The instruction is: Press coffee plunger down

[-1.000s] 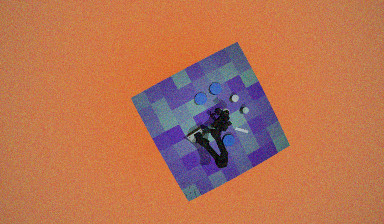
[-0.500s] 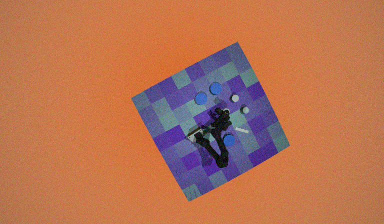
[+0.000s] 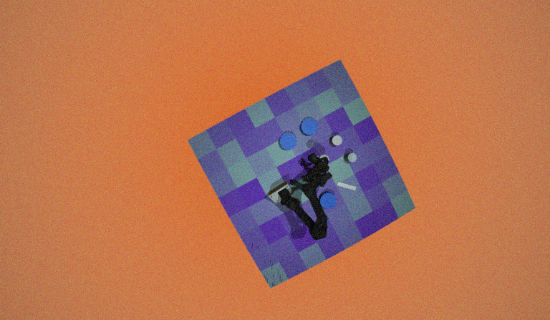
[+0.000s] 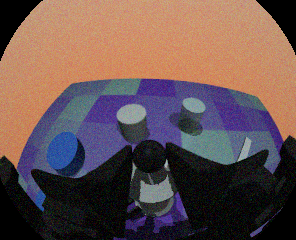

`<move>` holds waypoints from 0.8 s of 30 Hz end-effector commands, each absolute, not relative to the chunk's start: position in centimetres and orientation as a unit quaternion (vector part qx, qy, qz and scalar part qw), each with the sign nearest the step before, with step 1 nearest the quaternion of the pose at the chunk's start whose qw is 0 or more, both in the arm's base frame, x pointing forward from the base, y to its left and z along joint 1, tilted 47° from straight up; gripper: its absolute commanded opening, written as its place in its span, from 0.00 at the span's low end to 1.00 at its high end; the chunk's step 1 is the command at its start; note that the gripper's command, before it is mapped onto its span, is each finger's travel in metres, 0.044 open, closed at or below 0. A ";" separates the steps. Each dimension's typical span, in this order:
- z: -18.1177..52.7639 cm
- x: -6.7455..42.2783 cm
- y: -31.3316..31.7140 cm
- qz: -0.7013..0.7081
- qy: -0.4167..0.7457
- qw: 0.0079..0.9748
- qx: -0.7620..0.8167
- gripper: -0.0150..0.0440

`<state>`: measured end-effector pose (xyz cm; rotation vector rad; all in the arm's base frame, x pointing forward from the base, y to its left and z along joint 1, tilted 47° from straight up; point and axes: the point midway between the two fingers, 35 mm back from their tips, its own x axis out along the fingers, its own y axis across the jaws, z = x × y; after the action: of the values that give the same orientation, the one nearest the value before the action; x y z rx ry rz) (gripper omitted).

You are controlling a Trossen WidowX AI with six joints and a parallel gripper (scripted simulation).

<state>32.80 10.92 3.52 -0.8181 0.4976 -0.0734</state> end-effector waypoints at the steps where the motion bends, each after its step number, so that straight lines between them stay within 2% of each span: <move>1: 3.5 32.8 10.9 -0.035 0.239 0.887 -0.394 0.45; 4: 3.5 32.8 10.9 -0.035 0.239 0.887 -0.394 0.45; 16: 3.5 32.8 10.9 -0.035 0.239 0.887 -0.394 0.98; 24: 5.1 32.0 12.8 -0.036 0.246 0.886 -0.392 1.00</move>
<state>32.20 11.28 3.39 -0.8363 0.5311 -0.0723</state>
